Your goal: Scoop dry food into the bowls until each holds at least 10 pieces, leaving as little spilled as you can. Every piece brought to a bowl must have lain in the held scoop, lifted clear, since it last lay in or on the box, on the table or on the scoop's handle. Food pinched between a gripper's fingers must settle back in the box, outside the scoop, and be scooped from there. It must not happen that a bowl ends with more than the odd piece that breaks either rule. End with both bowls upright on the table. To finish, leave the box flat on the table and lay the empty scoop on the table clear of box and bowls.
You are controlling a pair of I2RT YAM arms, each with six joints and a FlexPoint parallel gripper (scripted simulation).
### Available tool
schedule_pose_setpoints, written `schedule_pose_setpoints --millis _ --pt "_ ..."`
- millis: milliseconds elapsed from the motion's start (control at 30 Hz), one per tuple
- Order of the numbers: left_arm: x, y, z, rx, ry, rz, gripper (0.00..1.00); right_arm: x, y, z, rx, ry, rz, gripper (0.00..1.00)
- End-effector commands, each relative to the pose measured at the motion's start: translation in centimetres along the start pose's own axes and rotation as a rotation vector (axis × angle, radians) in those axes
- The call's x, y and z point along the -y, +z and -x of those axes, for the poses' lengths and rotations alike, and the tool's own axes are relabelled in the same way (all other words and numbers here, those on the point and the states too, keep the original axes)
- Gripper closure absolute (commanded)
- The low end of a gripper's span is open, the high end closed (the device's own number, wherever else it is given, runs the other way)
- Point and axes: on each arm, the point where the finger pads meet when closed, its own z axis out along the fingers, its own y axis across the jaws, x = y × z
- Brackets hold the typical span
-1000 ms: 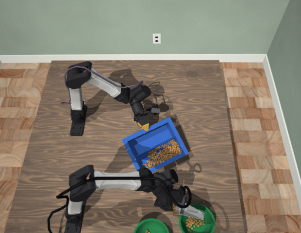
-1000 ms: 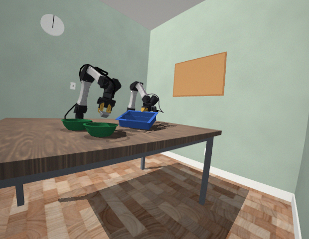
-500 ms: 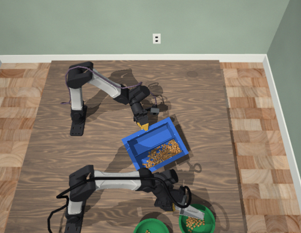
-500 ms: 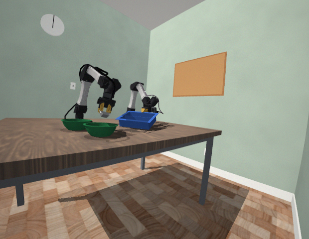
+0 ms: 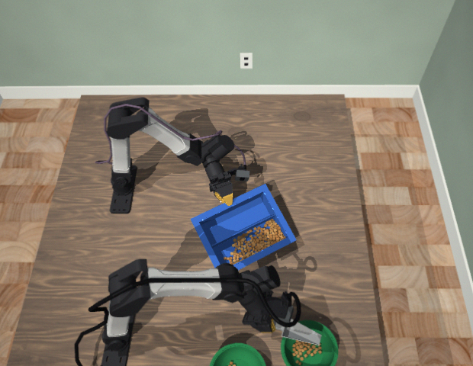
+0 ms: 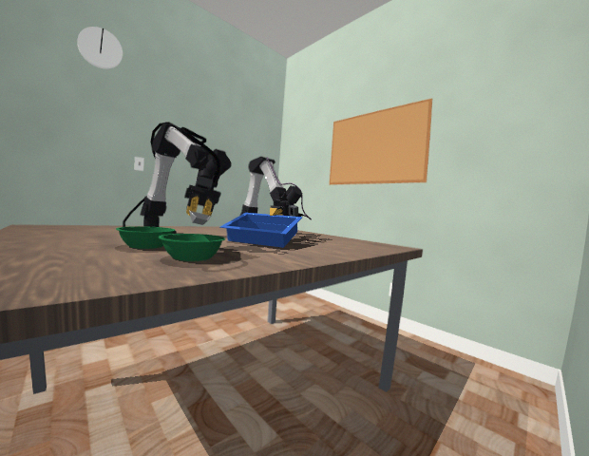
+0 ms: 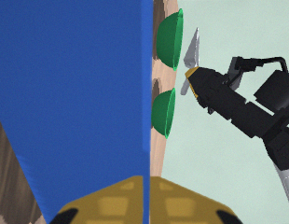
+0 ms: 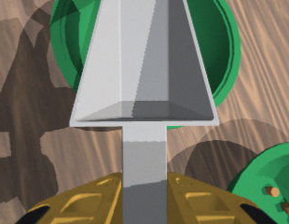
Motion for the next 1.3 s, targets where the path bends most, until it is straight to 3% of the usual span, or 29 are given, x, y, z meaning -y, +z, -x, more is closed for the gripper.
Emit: schedule_pose_setpoints --millis 0,1267 --pt "-1.4 0.1 0.2 0.014 -0.015 0.006 1.00 0.2 -1.8 2.6 0.088 0.034 0.016 1.00" --pt "-2.8 -0.2 0.1 0.016 -0.024 -0.049 1.00 0.2 -1.8 2.6 0.088 0.034 0.016 1.00"
